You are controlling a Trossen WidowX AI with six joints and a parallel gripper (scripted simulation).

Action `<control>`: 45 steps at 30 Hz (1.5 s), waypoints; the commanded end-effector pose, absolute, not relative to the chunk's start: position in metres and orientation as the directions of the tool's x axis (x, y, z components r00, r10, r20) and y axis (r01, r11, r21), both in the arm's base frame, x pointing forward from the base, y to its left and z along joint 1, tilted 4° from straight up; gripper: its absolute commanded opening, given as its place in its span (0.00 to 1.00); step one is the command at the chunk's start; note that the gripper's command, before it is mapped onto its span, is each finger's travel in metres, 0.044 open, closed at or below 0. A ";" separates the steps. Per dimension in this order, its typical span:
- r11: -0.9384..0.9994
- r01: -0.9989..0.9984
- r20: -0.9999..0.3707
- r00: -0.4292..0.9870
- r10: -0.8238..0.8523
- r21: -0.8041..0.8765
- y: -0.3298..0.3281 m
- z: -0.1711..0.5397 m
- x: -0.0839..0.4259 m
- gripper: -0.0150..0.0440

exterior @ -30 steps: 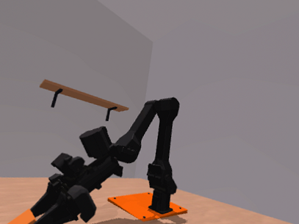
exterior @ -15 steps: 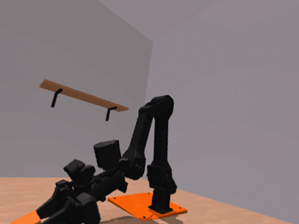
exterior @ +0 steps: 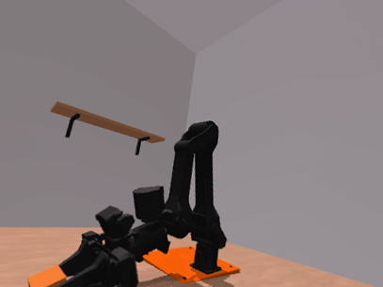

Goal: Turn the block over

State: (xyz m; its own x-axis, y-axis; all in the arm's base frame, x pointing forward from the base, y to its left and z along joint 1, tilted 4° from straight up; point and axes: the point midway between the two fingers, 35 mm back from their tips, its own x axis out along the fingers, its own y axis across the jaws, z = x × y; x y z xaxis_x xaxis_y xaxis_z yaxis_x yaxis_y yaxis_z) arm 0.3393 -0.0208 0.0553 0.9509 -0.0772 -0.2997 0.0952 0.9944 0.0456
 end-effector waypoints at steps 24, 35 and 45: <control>0.993 0.103 -0.291 0.953 -0.084 0.050 -0.022 0.056 0.338 0.83; 0.993 0.103 -0.291 0.953 -0.084 0.050 -0.022 0.056 0.338 1.00; 0.993 0.103 -0.291 0.953 -0.084 0.050 -0.022 0.056 0.338 1.00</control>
State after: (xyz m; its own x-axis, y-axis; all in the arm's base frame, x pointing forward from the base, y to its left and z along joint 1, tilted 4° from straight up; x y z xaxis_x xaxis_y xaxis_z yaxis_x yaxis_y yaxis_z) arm 0.3381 -0.0209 0.0562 0.9531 -0.0786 -0.2922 0.0960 0.9943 0.0456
